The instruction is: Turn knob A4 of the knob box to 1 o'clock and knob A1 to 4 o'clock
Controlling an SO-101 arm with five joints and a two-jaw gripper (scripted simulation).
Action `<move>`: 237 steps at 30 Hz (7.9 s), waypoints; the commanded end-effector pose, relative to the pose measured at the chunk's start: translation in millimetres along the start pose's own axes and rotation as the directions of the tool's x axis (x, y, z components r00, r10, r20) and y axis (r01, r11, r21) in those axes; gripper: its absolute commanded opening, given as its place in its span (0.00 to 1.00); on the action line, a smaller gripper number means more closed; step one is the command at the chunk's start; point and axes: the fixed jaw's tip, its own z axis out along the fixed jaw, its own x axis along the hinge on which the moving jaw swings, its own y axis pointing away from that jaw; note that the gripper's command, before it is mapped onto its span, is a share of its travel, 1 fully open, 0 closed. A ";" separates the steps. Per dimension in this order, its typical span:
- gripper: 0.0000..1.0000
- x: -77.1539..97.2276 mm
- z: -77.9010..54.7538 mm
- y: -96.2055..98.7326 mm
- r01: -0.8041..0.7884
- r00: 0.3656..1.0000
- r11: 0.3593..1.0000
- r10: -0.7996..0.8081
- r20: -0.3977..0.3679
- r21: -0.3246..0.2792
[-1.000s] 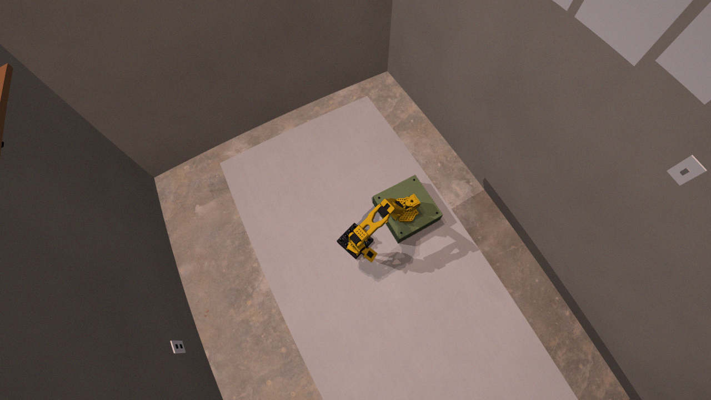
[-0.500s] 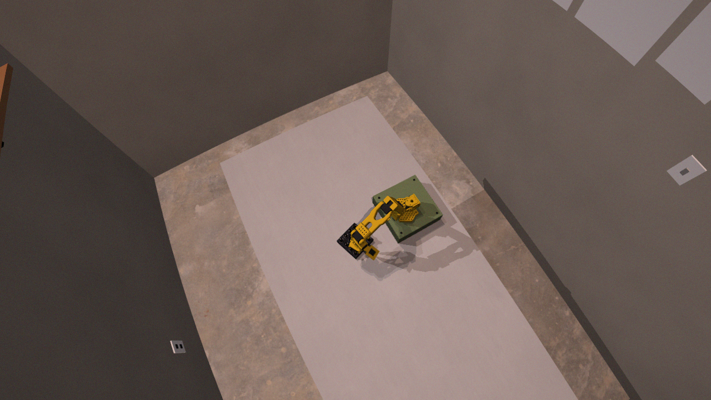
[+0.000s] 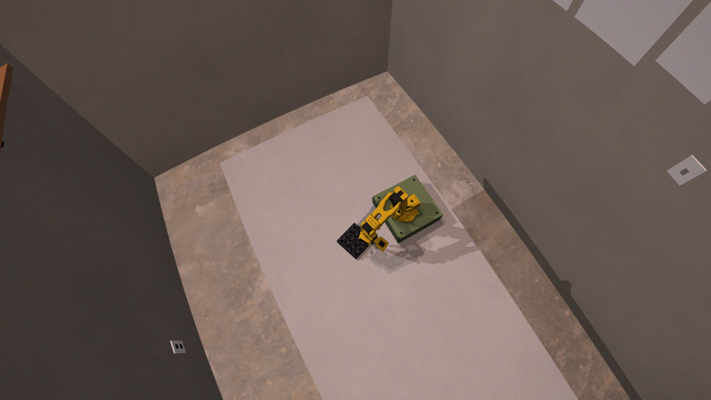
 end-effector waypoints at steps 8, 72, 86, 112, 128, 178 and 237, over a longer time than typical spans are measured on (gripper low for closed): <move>0.08 -1.1 -0.5 7.0 -0.010 1.000 1.000 0.010 -0.005 0.025; 0.09 19.5 -0.5 11.1 -1.000 0.017 0.017 1.000 0.025 0.004; 0.09 29.8 -0.5 12.2 -0.870 -0.494 -0.493 0.869 0.024 -0.011; 0.10 40.4 -0.4 14.6 -0.543 -0.840 -0.840 0.542 0.016 -0.021; 0.10 41.2 -0.5 14.5 -0.521 -0.853 -0.853 0.521 0.015 -0.021; 0.10 94.2 -2.6 -63.1 -0.521 -0.853 -0.853 0.521 0.015 -0.021; 0.10 94.1 12.4 -63.6 -0.521 -0.853 -0.853 0.521 0.015 -0.021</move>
